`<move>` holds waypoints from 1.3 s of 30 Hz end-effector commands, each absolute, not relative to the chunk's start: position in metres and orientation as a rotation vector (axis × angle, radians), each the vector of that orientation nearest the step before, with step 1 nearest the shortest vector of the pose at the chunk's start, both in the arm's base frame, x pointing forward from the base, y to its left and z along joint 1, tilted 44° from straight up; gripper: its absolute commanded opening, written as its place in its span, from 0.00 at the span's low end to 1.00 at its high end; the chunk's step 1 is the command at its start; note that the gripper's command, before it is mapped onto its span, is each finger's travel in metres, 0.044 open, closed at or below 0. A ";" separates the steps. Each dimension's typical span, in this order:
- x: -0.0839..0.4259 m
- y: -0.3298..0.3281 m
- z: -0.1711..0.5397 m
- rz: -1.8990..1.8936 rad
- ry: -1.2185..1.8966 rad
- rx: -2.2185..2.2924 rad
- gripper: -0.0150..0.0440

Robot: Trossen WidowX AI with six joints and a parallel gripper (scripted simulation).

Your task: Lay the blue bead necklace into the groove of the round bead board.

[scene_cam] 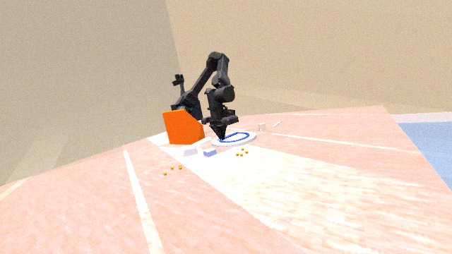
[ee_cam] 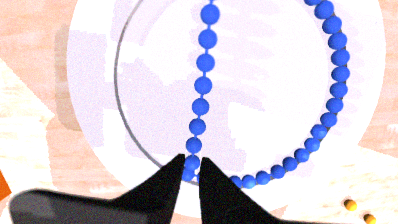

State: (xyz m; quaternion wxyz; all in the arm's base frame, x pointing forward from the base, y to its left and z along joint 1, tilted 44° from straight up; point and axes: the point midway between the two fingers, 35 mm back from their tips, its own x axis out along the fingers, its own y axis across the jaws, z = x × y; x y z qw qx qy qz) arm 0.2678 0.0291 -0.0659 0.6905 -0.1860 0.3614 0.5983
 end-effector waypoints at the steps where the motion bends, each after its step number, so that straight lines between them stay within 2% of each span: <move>1: 0.268 0.029 -0.066 1.338 0.808 -0.416 0.25; 39: 0.253 0.022 -0.065 1.337 0.812 -0.406 0.25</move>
